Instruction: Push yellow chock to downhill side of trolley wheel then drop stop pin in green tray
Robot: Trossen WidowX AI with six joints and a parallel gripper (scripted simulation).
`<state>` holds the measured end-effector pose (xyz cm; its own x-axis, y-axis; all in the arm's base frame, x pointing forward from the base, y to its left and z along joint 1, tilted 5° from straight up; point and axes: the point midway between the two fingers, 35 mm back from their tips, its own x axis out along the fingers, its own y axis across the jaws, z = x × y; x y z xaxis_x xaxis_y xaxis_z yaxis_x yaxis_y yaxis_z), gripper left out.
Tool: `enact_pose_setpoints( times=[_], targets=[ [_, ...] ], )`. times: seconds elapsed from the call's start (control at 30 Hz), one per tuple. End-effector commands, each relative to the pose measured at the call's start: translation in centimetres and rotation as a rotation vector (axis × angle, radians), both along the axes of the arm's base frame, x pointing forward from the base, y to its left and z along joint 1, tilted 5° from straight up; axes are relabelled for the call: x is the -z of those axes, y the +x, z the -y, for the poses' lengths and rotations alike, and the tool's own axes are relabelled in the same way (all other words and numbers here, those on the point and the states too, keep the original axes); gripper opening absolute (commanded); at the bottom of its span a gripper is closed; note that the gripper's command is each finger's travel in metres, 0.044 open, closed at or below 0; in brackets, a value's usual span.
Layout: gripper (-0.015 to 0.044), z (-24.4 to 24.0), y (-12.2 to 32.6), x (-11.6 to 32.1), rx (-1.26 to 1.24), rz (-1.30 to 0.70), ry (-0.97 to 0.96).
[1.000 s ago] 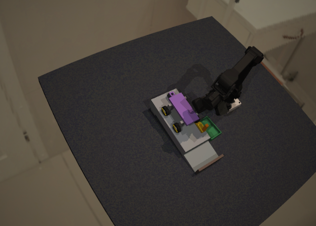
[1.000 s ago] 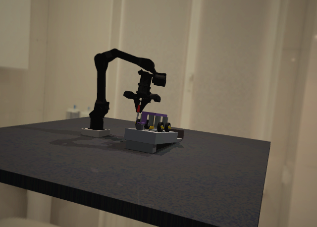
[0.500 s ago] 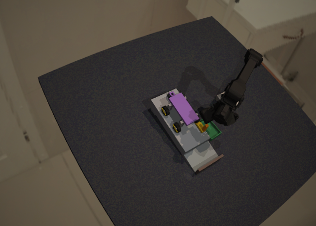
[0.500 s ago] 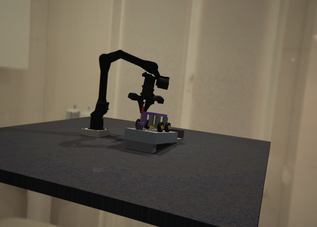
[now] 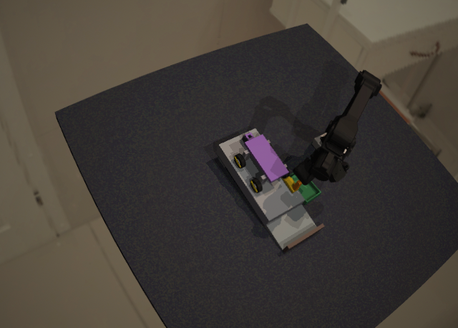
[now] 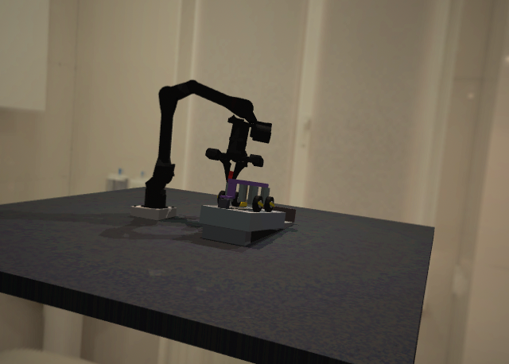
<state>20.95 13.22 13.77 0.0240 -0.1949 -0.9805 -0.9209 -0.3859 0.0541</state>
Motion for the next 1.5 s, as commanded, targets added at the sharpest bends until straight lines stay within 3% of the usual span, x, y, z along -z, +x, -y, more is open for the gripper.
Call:
enact_pose_setpoints(
  times=[0.0,1.47],
  targets=[
    [0.0000,0.05,-0.01,-0.13,-0.120,-0.016,0.028],
    [0.0000,0.81,0.24,-0.20,-1.358,-0.137,0.214]
  ],
)
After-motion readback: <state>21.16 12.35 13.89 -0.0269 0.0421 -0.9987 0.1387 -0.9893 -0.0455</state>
